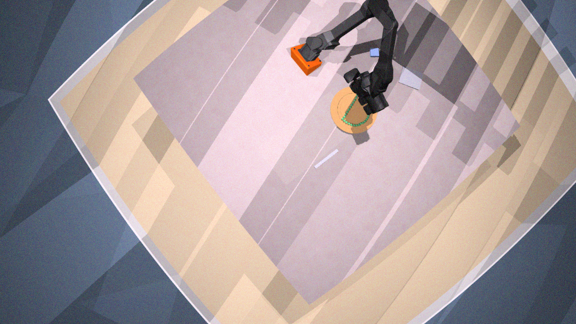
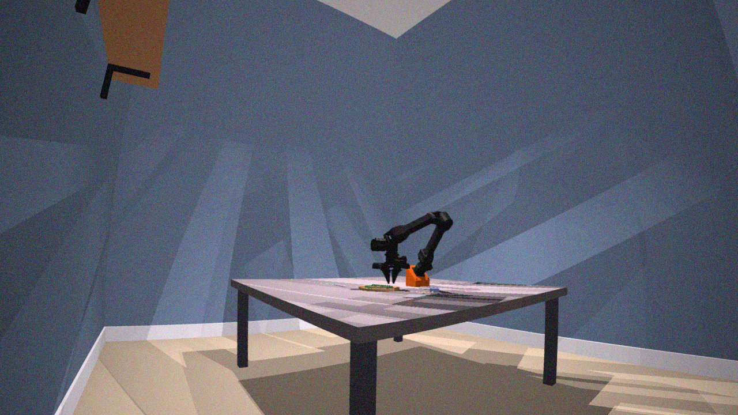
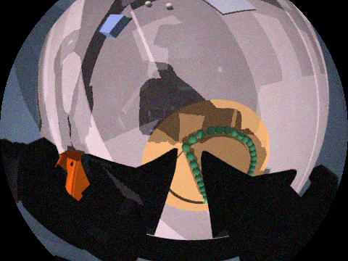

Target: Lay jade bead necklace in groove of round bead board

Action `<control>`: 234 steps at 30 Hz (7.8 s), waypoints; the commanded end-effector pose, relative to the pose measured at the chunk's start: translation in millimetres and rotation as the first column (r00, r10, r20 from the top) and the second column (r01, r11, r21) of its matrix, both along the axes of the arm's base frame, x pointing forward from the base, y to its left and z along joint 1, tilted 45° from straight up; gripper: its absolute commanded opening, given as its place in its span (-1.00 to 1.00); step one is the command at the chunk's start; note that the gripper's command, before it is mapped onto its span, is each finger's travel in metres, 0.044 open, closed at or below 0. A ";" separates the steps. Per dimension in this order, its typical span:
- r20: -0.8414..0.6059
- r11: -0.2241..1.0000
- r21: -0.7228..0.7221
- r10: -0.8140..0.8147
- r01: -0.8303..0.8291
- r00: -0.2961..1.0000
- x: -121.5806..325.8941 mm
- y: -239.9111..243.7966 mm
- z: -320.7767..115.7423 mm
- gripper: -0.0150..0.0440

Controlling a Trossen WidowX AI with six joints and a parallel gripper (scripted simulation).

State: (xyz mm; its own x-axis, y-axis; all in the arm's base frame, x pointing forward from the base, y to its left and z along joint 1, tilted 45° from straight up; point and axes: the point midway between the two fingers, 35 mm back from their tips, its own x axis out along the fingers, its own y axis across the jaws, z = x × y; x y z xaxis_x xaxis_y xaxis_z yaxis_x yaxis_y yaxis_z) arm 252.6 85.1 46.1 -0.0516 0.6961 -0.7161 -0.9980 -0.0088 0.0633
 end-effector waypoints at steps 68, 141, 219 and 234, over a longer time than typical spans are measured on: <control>-0.007 1.000 0.004 -0.001 0.001 1.000 -4.5 9.7 -7.6 -0.05; -0.191 0.010 -0.980 -0.346 0.200 -0.918 43.9 -85.2 -52.3 -0.08; -0.192 0.011 -0.980 -0.346 0.200 -0.918 37.6 -67.1 -79.3 -0.49; -0.192 0.011 -0.980 -0.346 0.200 -0.918 32.7 -66.0 -88.9 -0.49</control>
